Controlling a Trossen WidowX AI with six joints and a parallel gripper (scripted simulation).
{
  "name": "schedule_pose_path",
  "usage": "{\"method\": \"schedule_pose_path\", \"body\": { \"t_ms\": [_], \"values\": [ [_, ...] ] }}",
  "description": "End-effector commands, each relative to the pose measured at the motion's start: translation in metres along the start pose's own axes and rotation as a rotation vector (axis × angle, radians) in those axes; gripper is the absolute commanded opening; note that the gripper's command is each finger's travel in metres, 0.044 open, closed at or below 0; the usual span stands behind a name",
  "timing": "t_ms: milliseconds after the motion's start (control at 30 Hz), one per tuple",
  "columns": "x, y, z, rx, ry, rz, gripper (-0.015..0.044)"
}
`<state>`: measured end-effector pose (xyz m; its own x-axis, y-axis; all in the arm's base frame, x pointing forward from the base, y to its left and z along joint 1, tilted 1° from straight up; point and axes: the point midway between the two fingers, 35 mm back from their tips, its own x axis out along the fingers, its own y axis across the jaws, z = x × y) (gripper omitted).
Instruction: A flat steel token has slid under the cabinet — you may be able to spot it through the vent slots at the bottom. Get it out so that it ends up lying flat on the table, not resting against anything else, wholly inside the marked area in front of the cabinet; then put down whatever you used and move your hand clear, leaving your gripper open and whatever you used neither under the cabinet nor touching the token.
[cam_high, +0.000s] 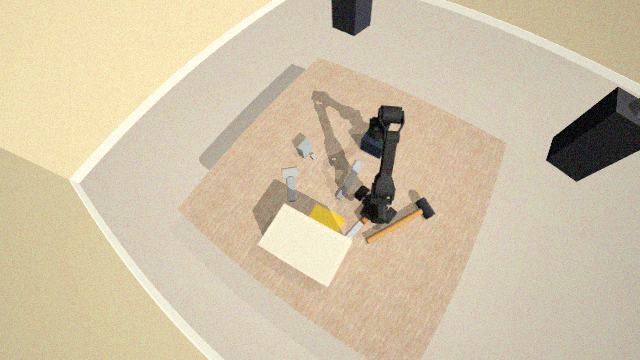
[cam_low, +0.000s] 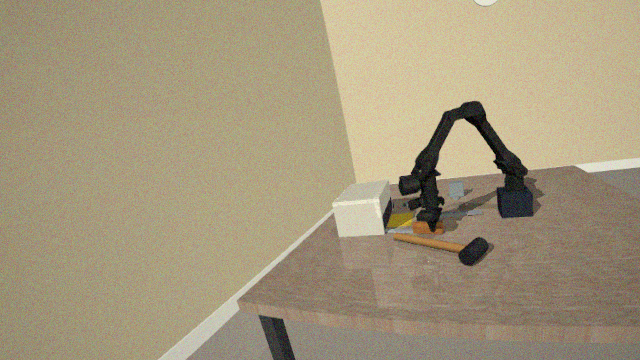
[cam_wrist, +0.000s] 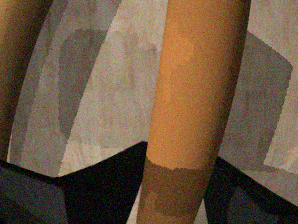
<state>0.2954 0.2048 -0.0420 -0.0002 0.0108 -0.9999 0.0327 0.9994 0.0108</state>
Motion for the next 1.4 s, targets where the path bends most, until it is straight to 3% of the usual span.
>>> {"method": "schedule_pose_path", "body": {
  "t_ms": [0, 1367],
  "values": [
    [0.0, 0.0, 0.007, -0.001, -0.003, 0.003, 0.0],
    [-0.001, 0.001, 0.052, -0.001, -0.006, 0.003, 0.0]
  ]
}}
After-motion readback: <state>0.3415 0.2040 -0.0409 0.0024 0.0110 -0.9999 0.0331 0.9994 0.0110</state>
